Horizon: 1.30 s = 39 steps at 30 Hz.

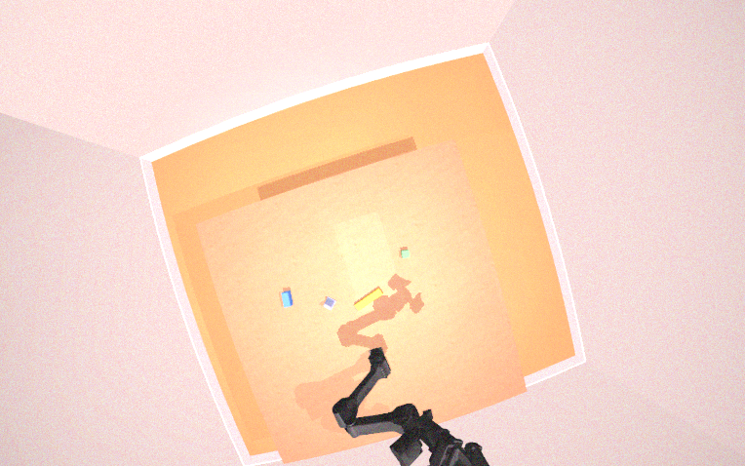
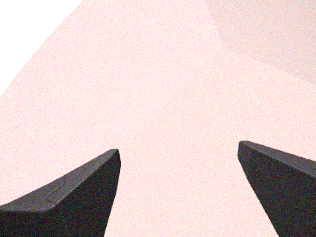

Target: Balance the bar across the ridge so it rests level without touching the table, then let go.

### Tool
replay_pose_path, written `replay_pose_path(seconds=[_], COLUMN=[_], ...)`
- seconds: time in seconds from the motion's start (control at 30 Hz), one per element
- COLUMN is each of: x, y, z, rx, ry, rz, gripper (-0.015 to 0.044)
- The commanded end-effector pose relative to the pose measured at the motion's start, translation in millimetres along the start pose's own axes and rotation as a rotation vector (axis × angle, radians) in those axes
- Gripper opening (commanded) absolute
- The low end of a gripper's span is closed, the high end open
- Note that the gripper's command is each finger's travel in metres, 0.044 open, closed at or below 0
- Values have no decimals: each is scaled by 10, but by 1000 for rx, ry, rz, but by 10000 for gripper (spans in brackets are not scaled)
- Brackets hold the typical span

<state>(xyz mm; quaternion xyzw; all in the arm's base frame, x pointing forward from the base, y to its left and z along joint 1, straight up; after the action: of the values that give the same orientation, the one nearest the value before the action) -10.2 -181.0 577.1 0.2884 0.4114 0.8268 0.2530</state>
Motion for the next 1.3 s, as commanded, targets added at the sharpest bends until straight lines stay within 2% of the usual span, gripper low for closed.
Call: replay_pose_path(seconds=[0.0, 0.3, 0.6, 1.27], x=[-318, -1040, -1717, -2811], y=[7, -121, -429, -1606], z=[-111, -261, -284, -22], rx=[-45, -161, -256, -427], ry=[43, 120, 183, 237], rz=[122, 407, 695, 1340], gripper=[315, 315, 315, 315])
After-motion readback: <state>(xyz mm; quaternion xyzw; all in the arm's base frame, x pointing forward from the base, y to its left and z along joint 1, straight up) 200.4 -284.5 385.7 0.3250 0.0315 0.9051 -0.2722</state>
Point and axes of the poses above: the point midway between the two fingers, 35 mm back from their tips, its own y axis out along the fingers, its own z axis across the jaws, x = y × z, the point moved 5 cm from there along -y, back along the fingers, and after that the axes turned 5 degrees about y, right-handed, at the moved point
